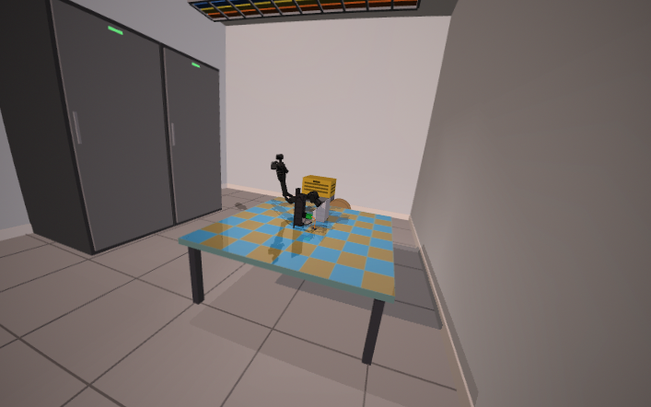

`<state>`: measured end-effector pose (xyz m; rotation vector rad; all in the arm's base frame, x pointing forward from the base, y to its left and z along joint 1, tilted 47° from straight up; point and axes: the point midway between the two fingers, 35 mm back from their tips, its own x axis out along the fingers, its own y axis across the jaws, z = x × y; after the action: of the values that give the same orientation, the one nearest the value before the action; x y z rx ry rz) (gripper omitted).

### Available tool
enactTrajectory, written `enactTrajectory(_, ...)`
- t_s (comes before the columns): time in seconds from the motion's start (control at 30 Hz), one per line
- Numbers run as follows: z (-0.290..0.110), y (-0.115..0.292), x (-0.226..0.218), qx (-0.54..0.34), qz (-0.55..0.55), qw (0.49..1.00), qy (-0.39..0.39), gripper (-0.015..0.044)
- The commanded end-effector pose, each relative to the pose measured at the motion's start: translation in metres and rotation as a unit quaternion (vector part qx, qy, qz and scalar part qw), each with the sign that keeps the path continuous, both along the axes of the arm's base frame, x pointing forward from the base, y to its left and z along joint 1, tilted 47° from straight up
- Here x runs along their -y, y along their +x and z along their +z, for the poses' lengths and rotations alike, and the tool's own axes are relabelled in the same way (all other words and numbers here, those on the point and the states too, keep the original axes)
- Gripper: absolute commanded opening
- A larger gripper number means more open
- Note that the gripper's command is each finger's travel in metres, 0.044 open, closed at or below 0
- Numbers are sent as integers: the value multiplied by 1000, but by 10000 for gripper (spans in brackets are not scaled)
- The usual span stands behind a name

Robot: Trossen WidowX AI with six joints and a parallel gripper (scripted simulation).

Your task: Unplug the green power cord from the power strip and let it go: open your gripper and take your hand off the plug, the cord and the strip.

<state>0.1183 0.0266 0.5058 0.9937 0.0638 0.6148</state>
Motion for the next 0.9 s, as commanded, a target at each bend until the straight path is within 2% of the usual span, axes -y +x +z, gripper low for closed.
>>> enactTrajectory(0.0, 0, 0, -1, 0, -1, 1000, -4, 374)
enactTrajectory(0.1, -7, 5, -23, 4, -18, 998, -57, 295)
enactTrajectory(0.27, -47, 32, -93, 3, -70, 964, -255, 164)
enactTrajectory(0.4, -88, 61, -133, -7, -92, 911, -402, 160)
enactTrajectory(0.67, -204, 129, -175, -59, -77, 724, -682, 160)
enactTrajectory(0.87, -305, 163, -170, -106, 14, 521, -847, 160)
